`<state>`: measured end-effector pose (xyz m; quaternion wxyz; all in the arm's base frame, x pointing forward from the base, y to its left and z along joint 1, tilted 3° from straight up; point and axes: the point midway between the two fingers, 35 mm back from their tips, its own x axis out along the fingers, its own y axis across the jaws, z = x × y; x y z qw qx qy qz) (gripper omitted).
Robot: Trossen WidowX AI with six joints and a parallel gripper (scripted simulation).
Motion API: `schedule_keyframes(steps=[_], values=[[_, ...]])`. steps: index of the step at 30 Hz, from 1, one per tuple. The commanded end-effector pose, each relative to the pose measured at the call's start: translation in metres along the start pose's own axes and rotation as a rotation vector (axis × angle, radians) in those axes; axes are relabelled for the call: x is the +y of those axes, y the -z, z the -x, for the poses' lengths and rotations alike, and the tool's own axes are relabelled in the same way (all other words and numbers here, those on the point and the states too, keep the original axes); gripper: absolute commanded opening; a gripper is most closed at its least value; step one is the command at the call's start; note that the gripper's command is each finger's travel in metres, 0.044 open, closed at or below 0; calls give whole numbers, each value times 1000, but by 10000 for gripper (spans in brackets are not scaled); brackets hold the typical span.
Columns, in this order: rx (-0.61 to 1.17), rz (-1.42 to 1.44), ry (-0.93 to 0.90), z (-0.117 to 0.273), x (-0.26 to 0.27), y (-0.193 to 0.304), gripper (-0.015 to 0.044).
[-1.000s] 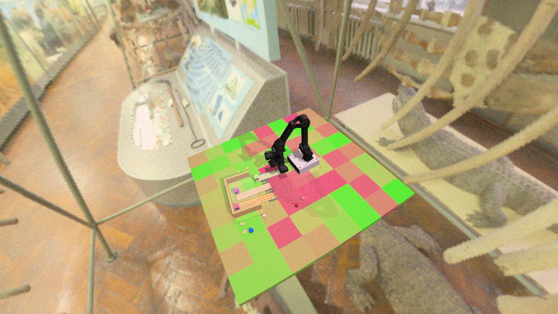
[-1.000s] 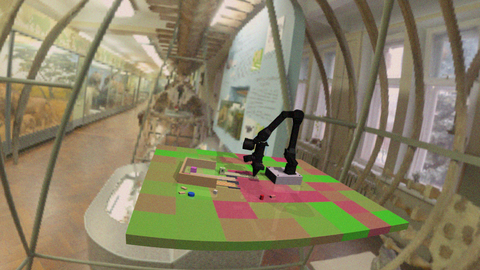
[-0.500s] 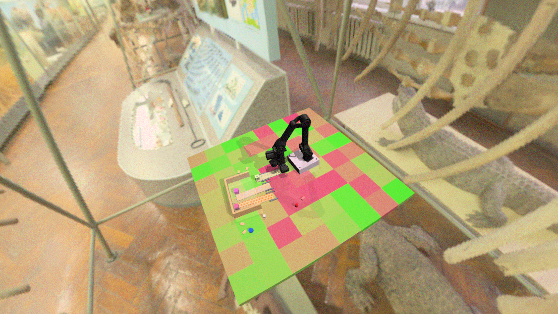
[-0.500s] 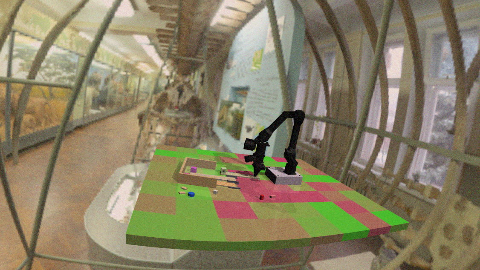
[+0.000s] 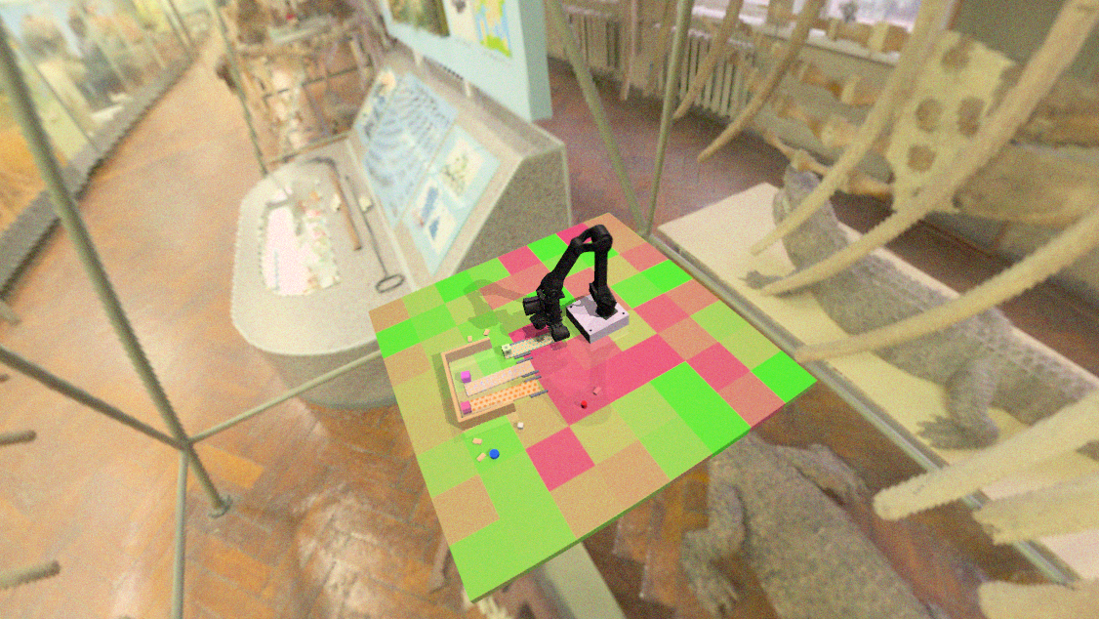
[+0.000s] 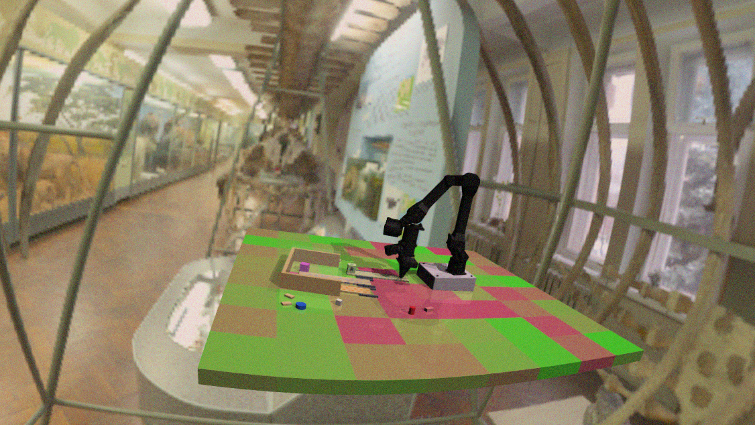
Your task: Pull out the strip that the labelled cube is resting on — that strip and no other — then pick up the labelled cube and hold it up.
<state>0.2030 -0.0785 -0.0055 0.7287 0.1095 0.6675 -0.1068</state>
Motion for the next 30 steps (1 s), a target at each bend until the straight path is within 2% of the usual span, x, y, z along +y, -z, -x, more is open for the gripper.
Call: schedule_keyframes(steps=[1, 5, 10, 16, 30], values=[[27, 5, -5, -4, 1, 9, 0], [27, 5, -5, -4, 1, 9, 0], [24, 4, -4, 40, 0, -2, 0], [26, 5, -5, 42, -1, -2, 0], [22, 3, -5, 41, -1, -45, 368]])
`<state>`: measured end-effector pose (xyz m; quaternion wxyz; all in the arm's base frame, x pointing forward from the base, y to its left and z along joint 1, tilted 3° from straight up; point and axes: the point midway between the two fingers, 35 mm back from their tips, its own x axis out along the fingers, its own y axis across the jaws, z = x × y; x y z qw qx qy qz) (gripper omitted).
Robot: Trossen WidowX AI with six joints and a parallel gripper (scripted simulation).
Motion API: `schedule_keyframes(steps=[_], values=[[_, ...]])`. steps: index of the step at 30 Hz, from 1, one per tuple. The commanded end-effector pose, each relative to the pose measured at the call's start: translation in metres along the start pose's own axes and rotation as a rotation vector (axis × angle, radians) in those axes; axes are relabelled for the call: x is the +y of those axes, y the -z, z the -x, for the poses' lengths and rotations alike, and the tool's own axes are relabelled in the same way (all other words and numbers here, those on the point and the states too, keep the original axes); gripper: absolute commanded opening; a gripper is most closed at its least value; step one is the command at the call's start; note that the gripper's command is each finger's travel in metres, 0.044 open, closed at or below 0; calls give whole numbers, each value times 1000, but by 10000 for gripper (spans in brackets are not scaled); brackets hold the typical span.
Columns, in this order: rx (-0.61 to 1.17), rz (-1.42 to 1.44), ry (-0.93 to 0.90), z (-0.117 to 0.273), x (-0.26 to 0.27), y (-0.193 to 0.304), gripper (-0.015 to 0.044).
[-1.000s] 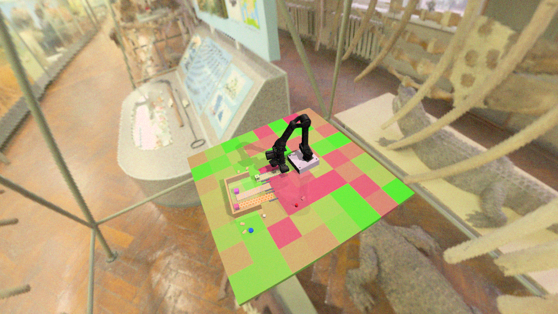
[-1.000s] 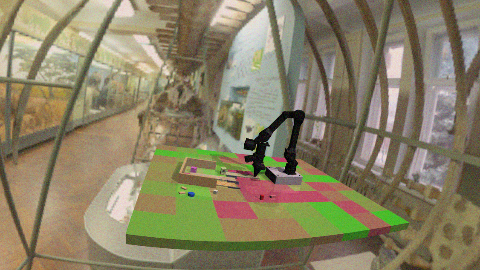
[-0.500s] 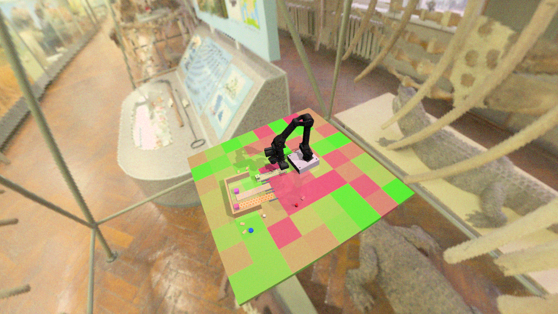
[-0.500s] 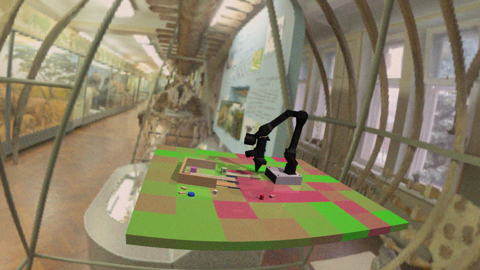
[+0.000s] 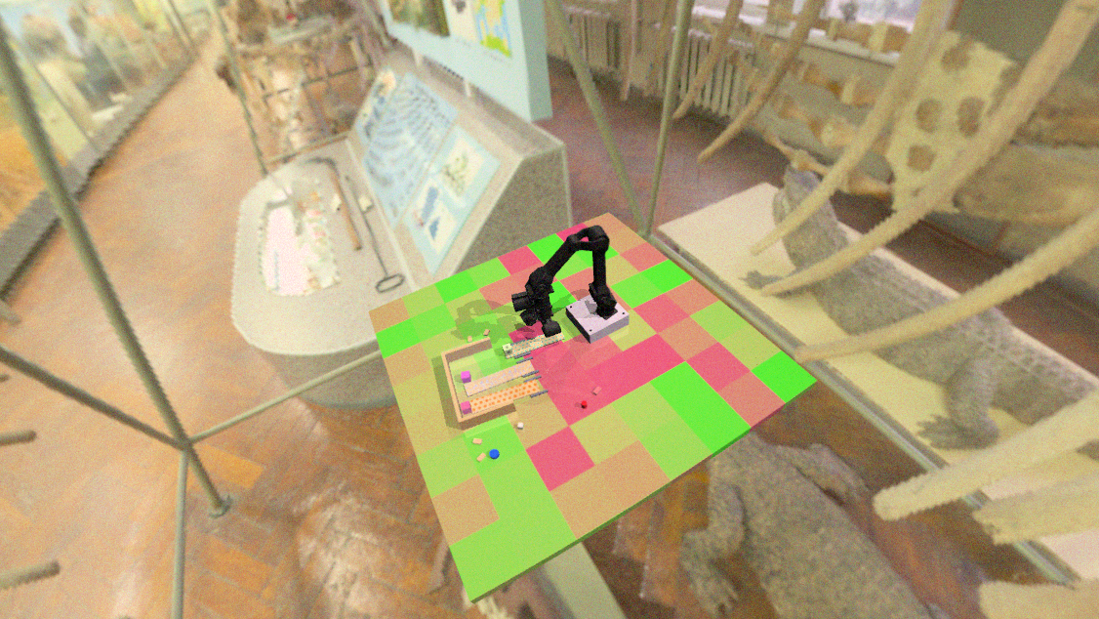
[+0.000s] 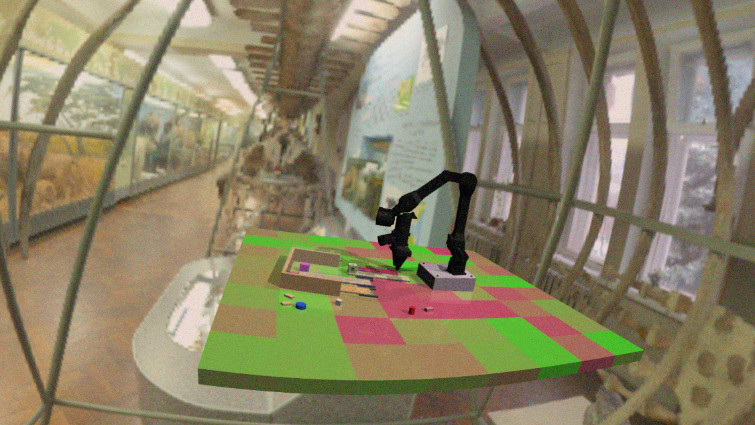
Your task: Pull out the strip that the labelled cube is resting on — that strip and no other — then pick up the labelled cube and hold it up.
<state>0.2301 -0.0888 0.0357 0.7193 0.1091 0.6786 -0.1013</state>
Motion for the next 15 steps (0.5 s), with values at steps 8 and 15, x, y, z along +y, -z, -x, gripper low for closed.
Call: schedule_keyframes(steps=[8, 15], values=[[-10, -5, -2, 5, 0, -36, 440], [-12, -5, -2, 7, 0, -55, 440]])
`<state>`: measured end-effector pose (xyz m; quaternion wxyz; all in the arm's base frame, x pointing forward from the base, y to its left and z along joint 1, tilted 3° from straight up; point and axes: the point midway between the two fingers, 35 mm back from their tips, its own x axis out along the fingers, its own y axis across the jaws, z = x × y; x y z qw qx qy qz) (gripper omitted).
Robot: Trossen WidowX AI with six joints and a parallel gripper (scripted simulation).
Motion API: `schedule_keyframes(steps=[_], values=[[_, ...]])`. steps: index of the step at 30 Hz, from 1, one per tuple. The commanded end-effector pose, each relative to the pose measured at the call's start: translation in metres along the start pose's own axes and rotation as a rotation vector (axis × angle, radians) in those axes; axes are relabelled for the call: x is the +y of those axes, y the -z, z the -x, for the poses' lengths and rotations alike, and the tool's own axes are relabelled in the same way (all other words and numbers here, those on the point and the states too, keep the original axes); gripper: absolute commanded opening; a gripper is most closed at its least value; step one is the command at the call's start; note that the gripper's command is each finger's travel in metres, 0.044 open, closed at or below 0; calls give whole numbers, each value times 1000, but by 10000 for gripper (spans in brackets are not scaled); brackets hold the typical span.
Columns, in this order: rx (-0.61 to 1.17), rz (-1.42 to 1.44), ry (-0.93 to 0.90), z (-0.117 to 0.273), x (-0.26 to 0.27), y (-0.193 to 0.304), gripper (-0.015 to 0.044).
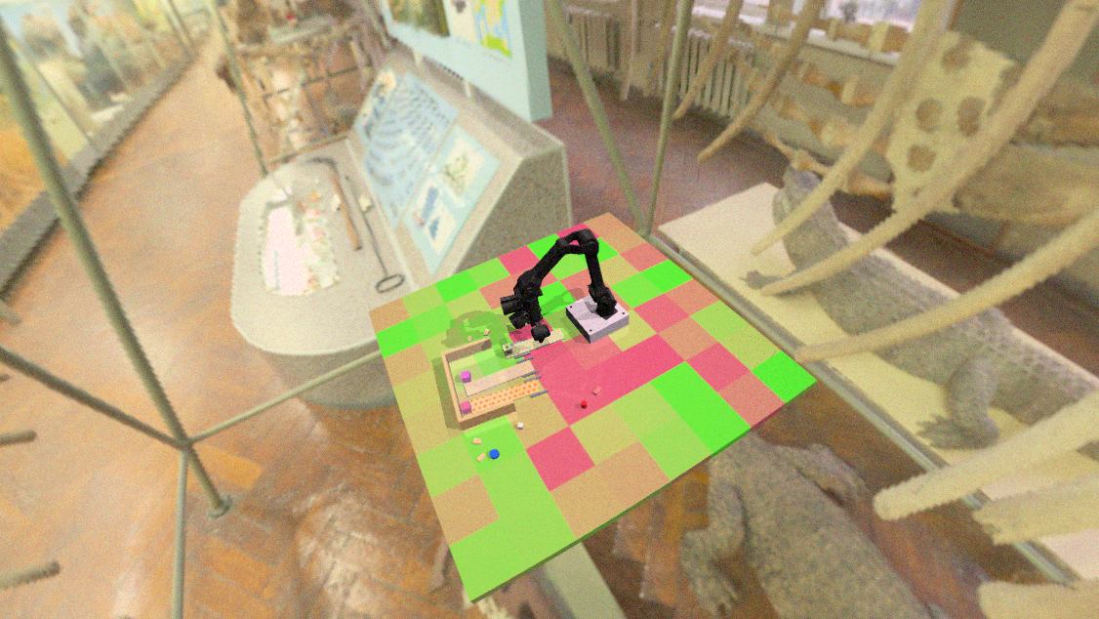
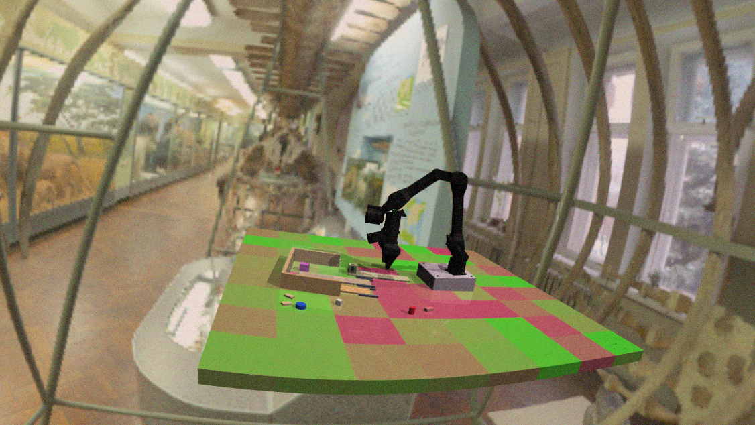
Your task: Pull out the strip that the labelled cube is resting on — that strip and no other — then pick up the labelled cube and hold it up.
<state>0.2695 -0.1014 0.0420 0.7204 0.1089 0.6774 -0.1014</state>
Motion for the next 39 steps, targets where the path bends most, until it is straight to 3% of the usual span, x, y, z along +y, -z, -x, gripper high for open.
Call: schedule_keyframes(steps=[1, 39], values=[[-9, -5, -2, 3, 0, -16, 440], [-18, -5, -2, 23, 0, -120, 440]])
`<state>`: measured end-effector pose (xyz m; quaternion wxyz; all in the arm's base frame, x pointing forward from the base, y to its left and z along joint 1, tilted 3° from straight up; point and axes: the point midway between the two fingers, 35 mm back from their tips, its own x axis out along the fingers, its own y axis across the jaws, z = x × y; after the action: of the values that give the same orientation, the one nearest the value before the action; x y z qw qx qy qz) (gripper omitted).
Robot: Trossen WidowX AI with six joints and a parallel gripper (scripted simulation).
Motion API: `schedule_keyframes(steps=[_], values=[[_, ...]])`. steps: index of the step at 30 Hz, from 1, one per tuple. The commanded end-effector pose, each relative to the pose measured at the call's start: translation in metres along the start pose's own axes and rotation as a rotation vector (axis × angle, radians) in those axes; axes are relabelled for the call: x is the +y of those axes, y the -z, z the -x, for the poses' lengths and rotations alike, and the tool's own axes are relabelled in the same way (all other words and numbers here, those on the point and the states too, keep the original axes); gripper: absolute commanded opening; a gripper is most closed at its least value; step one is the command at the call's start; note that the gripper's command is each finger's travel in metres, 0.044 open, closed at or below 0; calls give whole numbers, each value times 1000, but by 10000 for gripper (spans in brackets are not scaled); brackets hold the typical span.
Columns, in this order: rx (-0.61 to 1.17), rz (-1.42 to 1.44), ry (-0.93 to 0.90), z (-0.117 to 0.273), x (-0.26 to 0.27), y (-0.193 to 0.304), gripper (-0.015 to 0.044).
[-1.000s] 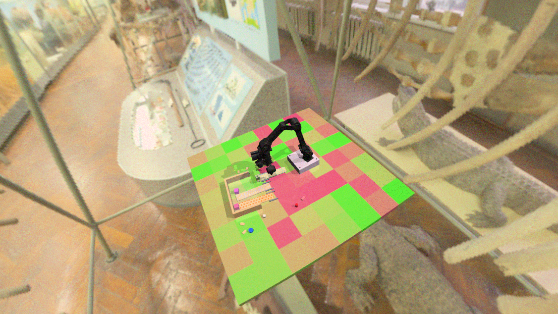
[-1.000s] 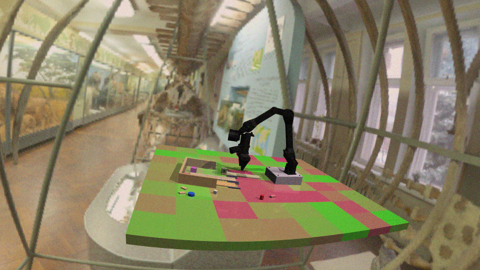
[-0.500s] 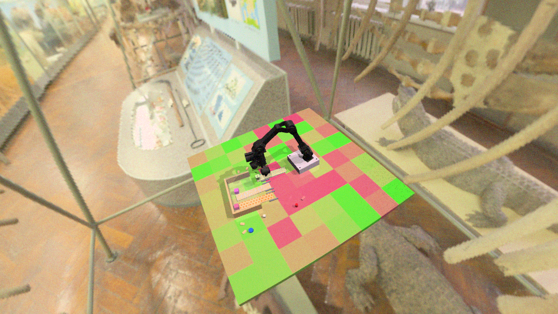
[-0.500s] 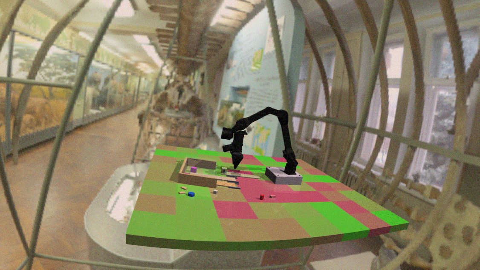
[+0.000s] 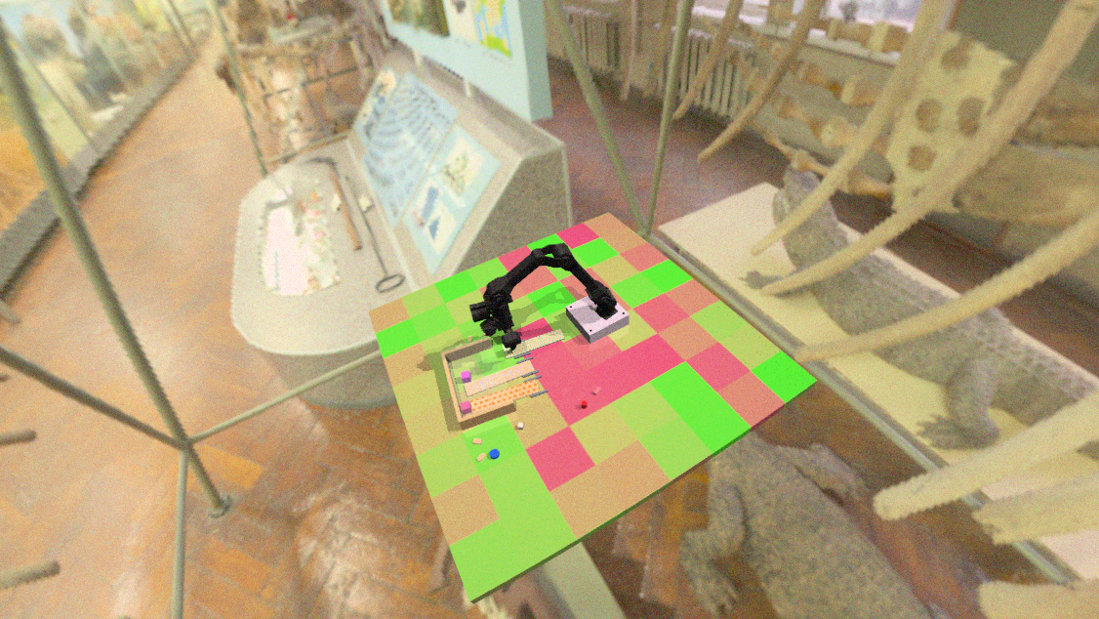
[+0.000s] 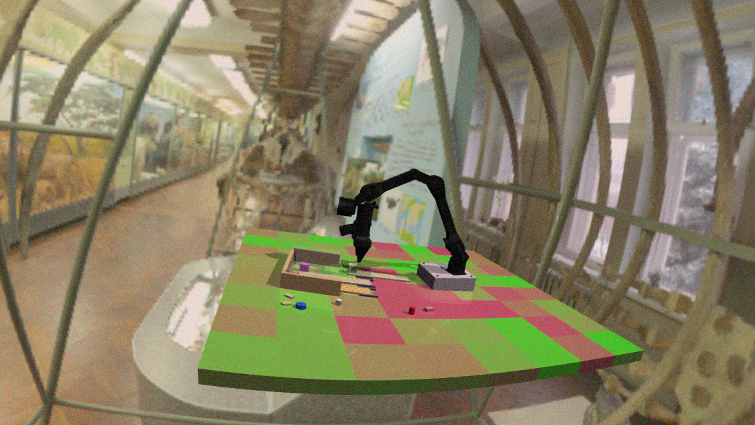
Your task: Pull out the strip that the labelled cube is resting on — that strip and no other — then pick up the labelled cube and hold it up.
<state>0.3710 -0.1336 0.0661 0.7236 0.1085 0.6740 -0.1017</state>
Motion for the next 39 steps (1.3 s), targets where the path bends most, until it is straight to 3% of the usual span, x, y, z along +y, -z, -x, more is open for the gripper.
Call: schedule_keyframes(steps=[1, 3, 11, 39], values=[[-9, -5, -1, 6, 1, -15, 440], [-9, -5, -1, 6, 1, -15, 440], [-9, -5, -1, -4, 1, -16, 250], [-9, -5, -1, -49, 1, -16, 250]])
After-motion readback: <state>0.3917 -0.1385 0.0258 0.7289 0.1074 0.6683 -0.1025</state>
